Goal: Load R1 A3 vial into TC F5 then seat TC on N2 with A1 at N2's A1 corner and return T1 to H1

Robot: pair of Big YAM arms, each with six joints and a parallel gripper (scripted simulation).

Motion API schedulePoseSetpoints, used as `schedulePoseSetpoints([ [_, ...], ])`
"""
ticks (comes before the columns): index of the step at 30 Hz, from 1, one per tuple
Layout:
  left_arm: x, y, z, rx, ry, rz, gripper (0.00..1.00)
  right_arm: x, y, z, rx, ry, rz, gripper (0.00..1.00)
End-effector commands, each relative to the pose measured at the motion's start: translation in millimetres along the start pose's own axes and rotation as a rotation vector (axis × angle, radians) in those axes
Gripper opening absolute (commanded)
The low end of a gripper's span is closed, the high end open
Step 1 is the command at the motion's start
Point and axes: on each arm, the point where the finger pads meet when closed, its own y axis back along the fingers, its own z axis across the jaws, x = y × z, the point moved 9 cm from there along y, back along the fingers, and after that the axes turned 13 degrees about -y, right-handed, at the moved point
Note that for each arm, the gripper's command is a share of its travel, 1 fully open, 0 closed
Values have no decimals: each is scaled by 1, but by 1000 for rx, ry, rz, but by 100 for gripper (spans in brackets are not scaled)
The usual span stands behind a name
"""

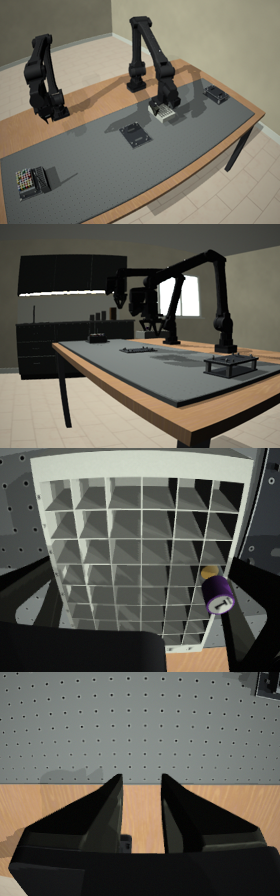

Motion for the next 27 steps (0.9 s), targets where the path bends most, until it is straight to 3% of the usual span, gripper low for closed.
schedulePoseSetpoints([
  [1,-1,15,12,0,-5,-54,0,-1,-8,-1,-3,-13,28,24],
  [4,-6,23,17,-1,-5,-73,0,-1,-8,-1,-3,-13,28,24],
  [9,2,15,22,-1,-5,-52,0,-1,-8,-1,-3,-13,28,24],
  [10,-13,33,24,-2,-5,-101,0,-1,-8,-1,-3,-13,28,24],
  [17,4,16,35,-2,-5,-58,0,-1,-8,-1,-3,-13,28,24],
  [27,-1,25,48,-6,-5,-80,0,-1,-8,-1,-3,-13,28,24],
])
